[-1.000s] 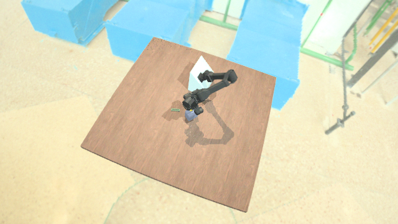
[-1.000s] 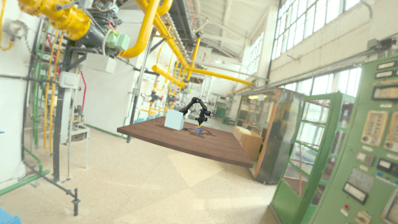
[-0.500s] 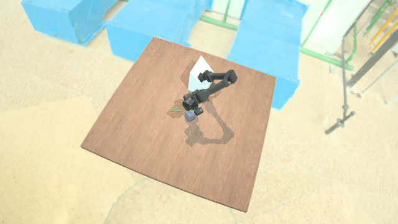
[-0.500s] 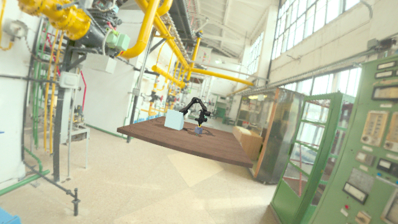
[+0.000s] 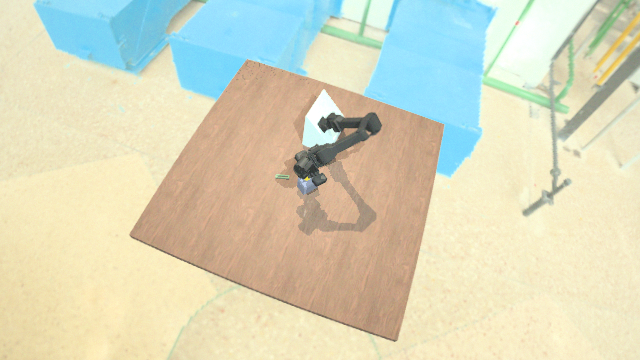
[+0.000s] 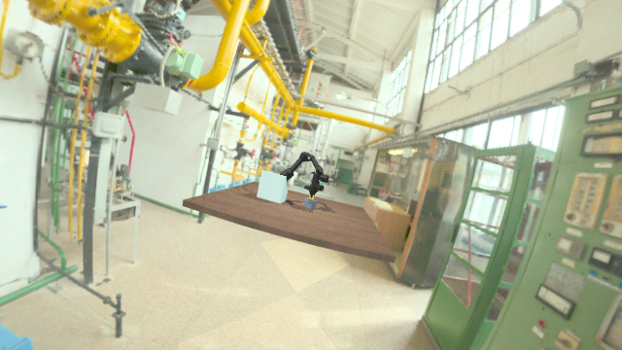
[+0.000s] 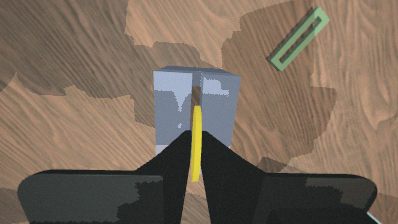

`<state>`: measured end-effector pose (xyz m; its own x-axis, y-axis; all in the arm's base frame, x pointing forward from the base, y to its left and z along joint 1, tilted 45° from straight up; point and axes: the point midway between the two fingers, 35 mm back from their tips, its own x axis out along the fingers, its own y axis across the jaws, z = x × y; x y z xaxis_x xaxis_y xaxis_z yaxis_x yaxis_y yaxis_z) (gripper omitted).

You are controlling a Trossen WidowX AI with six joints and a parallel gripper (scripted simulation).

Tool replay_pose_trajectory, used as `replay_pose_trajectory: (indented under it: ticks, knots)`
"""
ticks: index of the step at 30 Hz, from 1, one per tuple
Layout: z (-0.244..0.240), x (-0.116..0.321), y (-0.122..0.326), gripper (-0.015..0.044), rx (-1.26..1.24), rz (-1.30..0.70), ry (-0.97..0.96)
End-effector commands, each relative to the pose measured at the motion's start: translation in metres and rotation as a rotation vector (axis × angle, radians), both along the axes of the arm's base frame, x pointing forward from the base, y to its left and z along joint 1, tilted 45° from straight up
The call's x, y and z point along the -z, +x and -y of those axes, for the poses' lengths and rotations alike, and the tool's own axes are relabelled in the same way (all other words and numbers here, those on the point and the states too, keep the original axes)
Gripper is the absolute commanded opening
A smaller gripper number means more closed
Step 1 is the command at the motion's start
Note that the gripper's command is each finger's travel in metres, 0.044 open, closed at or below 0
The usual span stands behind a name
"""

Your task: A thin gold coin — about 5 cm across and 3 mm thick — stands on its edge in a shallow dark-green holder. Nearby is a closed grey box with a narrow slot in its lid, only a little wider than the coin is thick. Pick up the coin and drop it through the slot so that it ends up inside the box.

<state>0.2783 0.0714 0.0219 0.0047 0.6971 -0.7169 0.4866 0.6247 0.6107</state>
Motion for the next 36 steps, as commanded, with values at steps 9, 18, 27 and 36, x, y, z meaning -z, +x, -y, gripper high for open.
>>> replay_pose_trajectory:
  ticks: [9,18,27,36]
  knots:
    - [0.000,0.000,0.000,0.0161,-0.001,0.001,0.000]
    - [0.013,-0.012,0.000,0.0318,0.001,0.000,-0.001]
    - [0.038,-0.040,-0.003,0.0440,0.006,-0.007,0.005]
    - [0.038,-0.040,-0.003,0.0440,0.006,-0.007,0.005]
